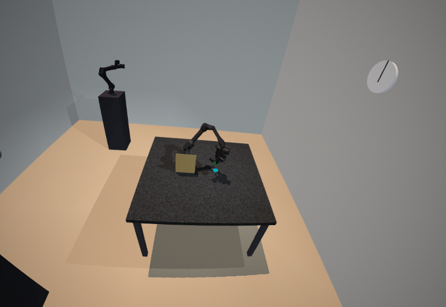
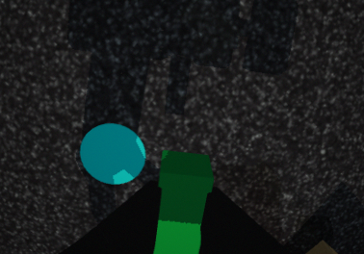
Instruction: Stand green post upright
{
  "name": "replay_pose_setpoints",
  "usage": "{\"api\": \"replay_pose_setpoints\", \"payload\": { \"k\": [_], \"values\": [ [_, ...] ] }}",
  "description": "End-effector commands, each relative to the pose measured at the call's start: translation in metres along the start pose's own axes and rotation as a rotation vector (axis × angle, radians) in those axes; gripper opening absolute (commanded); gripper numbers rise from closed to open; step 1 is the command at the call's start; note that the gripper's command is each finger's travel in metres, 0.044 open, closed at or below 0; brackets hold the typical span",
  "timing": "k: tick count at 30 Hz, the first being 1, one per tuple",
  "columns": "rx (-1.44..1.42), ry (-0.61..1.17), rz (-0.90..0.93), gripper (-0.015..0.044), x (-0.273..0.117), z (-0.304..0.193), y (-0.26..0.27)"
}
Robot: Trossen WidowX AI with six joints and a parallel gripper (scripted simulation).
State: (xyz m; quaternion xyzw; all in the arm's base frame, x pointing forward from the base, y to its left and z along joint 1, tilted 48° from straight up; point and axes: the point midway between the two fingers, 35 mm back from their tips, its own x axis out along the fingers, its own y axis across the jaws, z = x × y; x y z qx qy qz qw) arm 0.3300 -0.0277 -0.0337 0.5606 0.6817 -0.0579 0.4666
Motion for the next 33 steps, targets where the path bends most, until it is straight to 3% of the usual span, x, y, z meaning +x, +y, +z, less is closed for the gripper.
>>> {"api": "replay_pose_setpoints", "payload": {
  "k": [1, 20, 33],
  "values": [
    [-0.032, 0.008, 0.004, 0.0023, 0.000, -0.010, 0.011],
    [-0.163, 0.041, 0.021, 0.0023, 0.003, -0.054, 0.050],
    [-0.170, 0.006, -0.031, 0.0023, 0.010, -0.056, 0.047]
  ]
}}
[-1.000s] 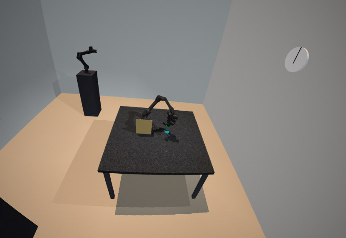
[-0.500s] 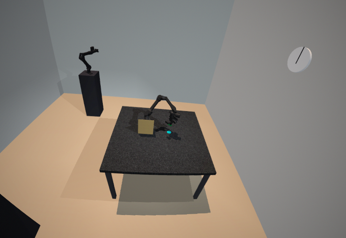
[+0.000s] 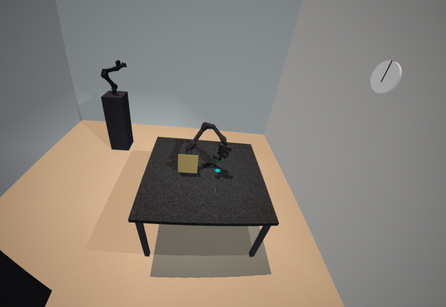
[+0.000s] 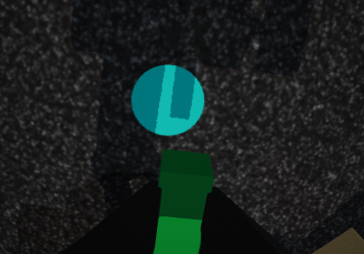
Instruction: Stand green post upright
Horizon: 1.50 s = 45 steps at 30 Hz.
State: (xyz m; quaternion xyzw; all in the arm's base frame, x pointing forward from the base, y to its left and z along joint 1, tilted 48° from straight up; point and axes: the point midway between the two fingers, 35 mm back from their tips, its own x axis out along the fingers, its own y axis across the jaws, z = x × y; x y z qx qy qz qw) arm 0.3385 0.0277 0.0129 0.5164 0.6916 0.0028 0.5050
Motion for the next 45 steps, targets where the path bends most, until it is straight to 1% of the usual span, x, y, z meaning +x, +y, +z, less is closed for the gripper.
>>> {"api": "replay_pose_setpoints", "payload": {
  "k": [1, 45],
  "values": [
    [-0.001, -0.016, -0.028, 0.0023, 0.004, -0.002, -0.002],
    [-0.010, -0.232, -0.259, 0.0023, 0.031, -0.001, -0.020]
  ]
}}
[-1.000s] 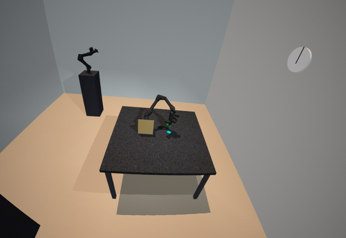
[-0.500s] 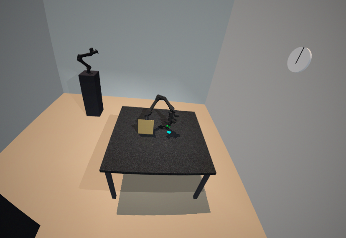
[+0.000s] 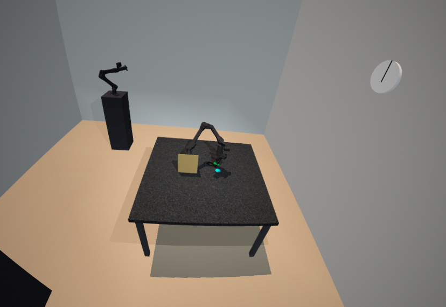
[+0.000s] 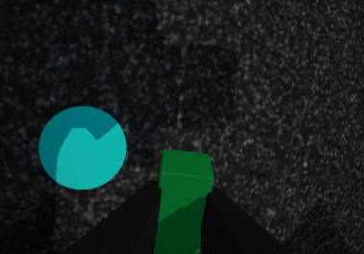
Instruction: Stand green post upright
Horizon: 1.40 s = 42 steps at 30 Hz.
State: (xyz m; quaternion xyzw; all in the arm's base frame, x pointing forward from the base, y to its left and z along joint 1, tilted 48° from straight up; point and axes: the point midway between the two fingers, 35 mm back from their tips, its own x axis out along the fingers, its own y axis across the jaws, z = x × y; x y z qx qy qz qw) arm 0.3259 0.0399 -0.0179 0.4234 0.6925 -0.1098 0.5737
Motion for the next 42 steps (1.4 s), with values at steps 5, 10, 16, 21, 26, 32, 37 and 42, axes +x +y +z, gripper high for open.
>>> {"api": "replay_pose_setpoints", "payload": {
  "k": [5, 10, 16, 21, 26, 32, 37, 42],
  "values": [
    [0.001, -0.050, -0.034, 0.0023, 0.004, -0.001, -0.001],
    [0.001, -0.080, -0.053, 0.0023, 0.006, -0.001, -0.002],
    [0.003, -0.117, -0.073, 0.0023, 0.008, -0.001, -0.003],
    [0.004, -0.149, -0.089, 0.0023, 0.010, -0.001, -0.003],
    [0.006, -0.182, -0.103, 0.0023, 0.011, -0.001, -0.004],
    [0.008, -0.221, -0.118, 0.0023, 0.013, 0.000, -0.004],
    [0.010, -0.255, -0.128, 0.0023, 0.014, 0.000, -0.004],
    [0.012, -0.289, -0.138, 0.0023, 0.014, 0.000, -0.004]
  ]
}}
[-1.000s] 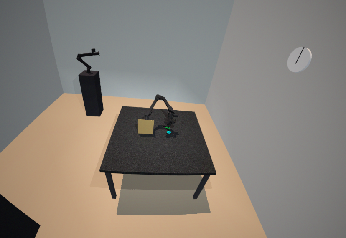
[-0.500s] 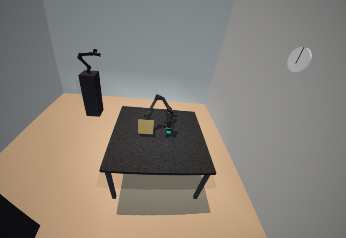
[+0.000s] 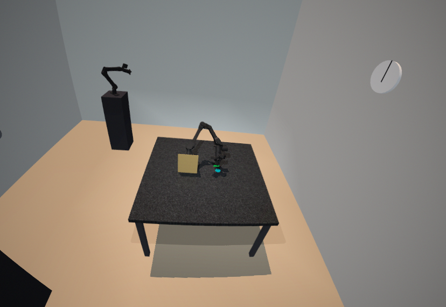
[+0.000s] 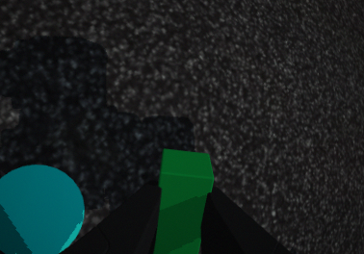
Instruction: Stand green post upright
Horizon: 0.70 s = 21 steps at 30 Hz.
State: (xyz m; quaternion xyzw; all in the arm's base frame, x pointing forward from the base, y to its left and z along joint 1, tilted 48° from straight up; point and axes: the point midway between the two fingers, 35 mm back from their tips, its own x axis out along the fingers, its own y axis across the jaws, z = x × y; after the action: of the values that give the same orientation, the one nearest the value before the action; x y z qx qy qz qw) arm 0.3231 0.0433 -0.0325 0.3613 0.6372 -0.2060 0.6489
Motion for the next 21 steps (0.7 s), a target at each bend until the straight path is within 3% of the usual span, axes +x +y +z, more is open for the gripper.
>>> {"api": "replay_pose_setpoints", "payload": {
  "k": [1, 21],
  "values": [
    [0.004, -0.032, -0.006, 0.0023, -0.0001, -0.0007, 0.0006],
    [0.023, -0.171, -0.029, 0.0023, 0.0008, -0.0005, 0.0015]
  ]
}}
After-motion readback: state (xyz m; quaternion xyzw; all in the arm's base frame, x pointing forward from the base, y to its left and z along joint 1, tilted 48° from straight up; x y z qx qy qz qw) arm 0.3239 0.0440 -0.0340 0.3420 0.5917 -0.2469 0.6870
